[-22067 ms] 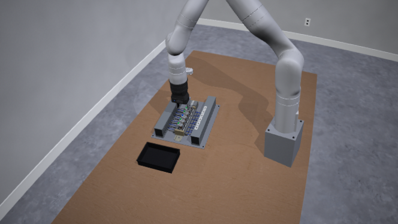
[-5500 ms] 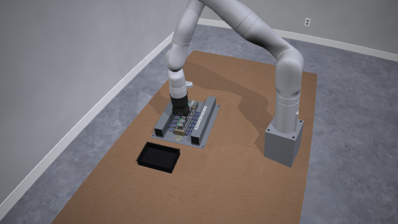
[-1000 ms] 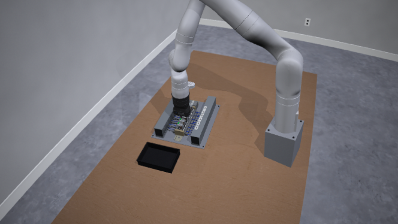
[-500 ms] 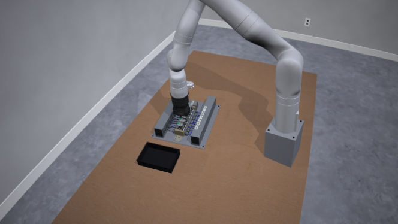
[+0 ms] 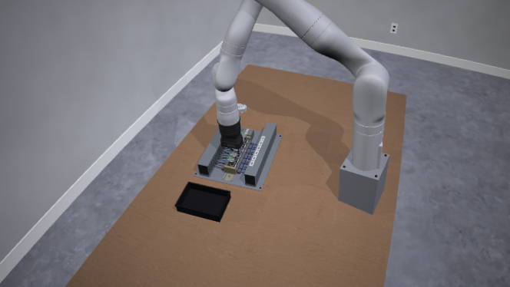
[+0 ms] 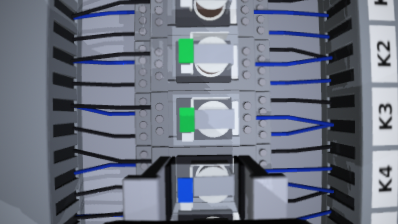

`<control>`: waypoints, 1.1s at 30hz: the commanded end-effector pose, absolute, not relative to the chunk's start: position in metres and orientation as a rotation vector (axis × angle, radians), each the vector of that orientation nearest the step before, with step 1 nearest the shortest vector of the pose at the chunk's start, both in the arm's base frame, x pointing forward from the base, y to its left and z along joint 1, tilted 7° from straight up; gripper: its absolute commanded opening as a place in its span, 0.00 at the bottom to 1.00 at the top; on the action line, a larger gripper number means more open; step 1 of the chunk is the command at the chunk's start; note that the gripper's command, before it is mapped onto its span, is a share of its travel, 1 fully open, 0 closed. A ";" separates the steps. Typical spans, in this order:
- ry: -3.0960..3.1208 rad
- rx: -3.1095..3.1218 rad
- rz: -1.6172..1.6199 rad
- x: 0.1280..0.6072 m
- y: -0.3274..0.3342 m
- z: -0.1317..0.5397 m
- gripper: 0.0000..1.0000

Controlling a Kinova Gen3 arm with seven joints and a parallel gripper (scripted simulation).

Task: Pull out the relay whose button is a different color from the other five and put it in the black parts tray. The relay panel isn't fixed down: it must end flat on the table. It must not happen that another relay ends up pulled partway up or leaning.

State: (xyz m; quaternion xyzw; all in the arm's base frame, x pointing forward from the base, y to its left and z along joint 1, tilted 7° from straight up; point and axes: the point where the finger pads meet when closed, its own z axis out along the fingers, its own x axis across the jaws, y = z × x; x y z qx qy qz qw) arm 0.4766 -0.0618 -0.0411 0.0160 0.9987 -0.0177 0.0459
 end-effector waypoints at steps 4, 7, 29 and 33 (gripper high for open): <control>3.052 0.049 -0.054 0.477 -0.062 -0.040 0.00; 3.059 0.049 -0.054 0.478 -0.062 -0.040 0.00; 3.098 0.051 -0.054 0.479 -0.062 -0.040 0.00; 3.103 0.051 -0.054 0.479 -0.062 -0.040 0.00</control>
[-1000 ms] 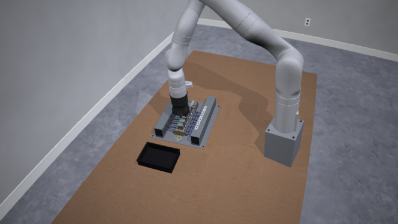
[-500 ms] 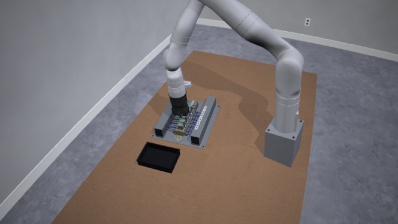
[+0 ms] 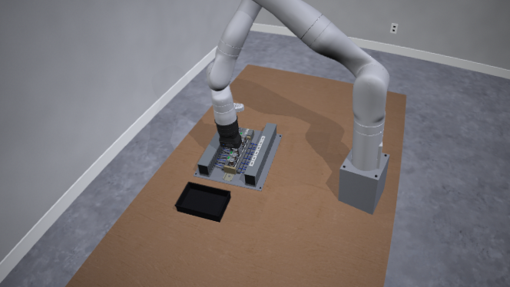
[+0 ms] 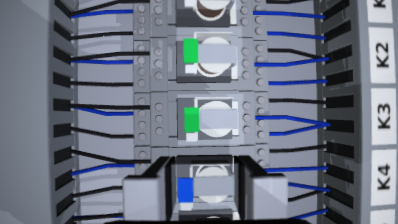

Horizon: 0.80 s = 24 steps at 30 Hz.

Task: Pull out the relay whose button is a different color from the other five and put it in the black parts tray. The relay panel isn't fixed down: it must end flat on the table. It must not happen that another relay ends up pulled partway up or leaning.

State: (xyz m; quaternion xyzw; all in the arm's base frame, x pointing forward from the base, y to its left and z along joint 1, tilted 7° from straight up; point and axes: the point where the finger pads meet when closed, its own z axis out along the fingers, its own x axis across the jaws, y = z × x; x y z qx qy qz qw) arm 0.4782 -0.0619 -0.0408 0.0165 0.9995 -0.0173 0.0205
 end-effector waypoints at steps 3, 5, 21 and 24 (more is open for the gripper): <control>3.103 0.051 -0.054 0.479 -0.062 -0.040 0.00; 3.105 0.051 -0.054 0.479 -0.062 -0.040 0.00; 3.128 0.052 -0.053 0.479 -0.062 -0.040 0.00; 3.122 0.052 -0.054 0.479 -0.062 -0.040 0.00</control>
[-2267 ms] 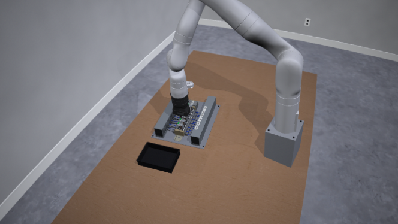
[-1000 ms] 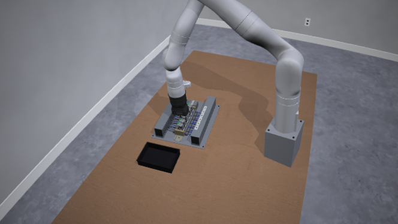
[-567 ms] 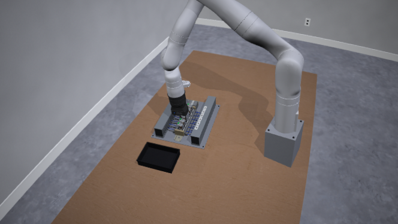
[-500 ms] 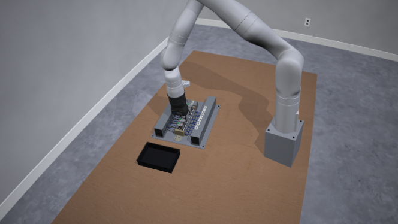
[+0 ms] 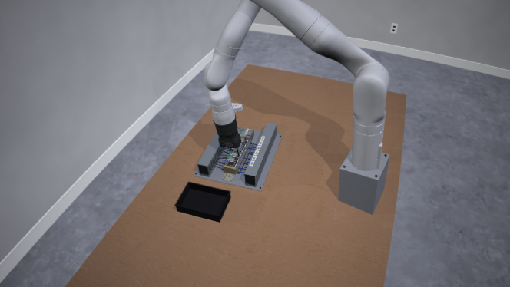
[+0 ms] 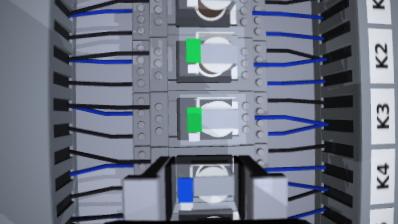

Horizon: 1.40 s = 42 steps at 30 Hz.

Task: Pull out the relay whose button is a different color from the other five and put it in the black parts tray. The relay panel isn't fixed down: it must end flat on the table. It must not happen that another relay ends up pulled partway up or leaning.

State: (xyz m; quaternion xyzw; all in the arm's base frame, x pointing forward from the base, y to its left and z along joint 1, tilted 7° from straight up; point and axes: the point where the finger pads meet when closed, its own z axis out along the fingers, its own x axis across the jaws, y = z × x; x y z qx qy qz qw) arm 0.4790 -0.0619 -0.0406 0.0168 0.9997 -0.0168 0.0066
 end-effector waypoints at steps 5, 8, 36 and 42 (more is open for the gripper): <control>3.104 0.051 -0.054 0.479 -0.062 -0.040 0.00; 3.101 0.051 -0.054 0.479 -0.062 -0.040 0.00; 3.060 0.049 -0.054 0.478 -0.062 -0.040 0.00; 3.048 0.049 -0.054 0.477 -0.062 -0.040 0.00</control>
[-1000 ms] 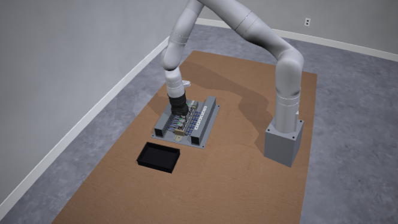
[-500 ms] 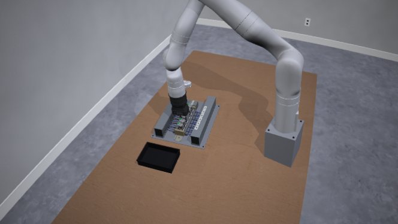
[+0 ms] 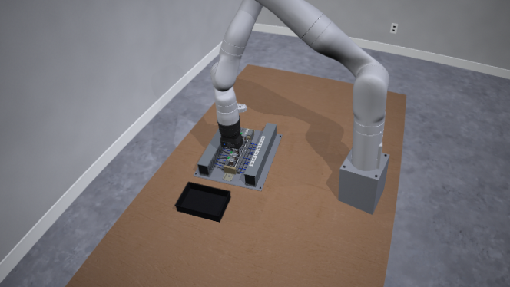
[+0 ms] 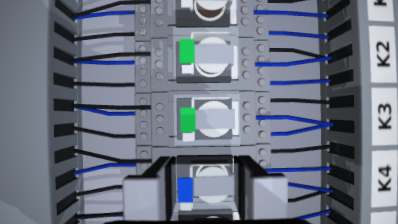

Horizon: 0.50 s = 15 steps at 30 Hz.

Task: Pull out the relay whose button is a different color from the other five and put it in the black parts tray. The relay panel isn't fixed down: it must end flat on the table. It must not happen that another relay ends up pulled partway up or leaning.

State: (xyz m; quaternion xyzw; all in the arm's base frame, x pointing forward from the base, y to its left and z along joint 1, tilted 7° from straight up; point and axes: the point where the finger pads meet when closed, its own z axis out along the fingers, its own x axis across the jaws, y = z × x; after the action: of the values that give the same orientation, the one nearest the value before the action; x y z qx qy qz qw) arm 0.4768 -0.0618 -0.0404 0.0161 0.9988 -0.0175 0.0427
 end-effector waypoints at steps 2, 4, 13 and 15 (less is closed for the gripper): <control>3.046 0.049 -0.054 0.477 -0.062 -0.040 0.00; 3.045 0.049 -0.054 0.477 -0.062 -0.040 0.00; 3.027 0.048 -0.055 0.477 -0.062 -0.040 0.00; 3.024 0.048 -0.054 0.477 -0.062 -0.040 0.00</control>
State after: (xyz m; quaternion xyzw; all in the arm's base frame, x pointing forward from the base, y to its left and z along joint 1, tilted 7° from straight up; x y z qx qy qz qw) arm 0.4761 -0.0618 -0.0403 0.0158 0.9983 -0.0177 0.0540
